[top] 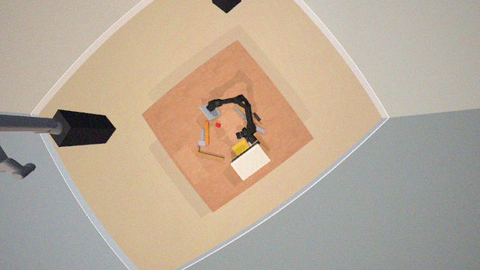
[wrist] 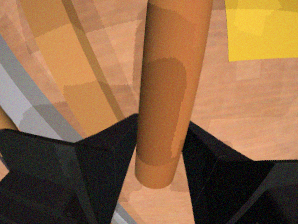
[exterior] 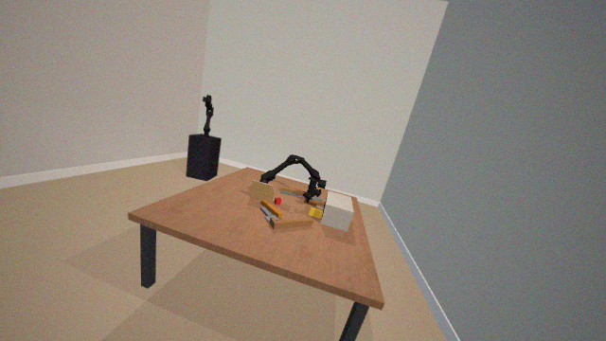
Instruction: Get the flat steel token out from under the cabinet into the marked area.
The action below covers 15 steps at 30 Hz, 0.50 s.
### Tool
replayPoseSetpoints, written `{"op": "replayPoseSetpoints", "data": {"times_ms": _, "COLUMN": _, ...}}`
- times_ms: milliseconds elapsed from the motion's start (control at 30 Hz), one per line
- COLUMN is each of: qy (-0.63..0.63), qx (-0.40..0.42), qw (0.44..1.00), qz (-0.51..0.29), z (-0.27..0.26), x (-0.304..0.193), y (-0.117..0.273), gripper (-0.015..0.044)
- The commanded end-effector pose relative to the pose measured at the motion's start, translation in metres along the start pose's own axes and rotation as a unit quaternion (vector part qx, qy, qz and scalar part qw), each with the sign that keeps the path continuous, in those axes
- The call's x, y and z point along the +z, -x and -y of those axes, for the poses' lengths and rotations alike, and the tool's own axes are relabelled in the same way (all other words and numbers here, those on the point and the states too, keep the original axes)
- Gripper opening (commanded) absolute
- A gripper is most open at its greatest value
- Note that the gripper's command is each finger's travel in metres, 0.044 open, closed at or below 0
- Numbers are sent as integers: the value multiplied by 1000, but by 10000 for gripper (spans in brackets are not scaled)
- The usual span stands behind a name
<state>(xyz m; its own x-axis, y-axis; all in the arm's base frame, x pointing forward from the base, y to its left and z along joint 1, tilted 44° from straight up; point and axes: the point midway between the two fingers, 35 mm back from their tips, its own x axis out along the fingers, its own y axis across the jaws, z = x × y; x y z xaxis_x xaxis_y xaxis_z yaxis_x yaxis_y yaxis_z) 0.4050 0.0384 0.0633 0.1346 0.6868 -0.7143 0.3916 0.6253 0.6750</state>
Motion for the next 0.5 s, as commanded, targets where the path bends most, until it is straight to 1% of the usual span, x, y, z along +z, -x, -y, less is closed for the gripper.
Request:
{"op": "replayPoseSetpoints", "data": {"times_ms": 0, "qy": 3, "qx": 1, "qw": 1000, "qz": 2, "z": -1, "x": 5, "y": 0, "gripper": 0}}
{"op": "replayPoseSetpoints", "data": {"times_ms": 467, "qy": 4, "qx": 1, "qw": 1000, "qz": 2, "z": -1, "x": 16, "y": 0, "gripper": 0}}
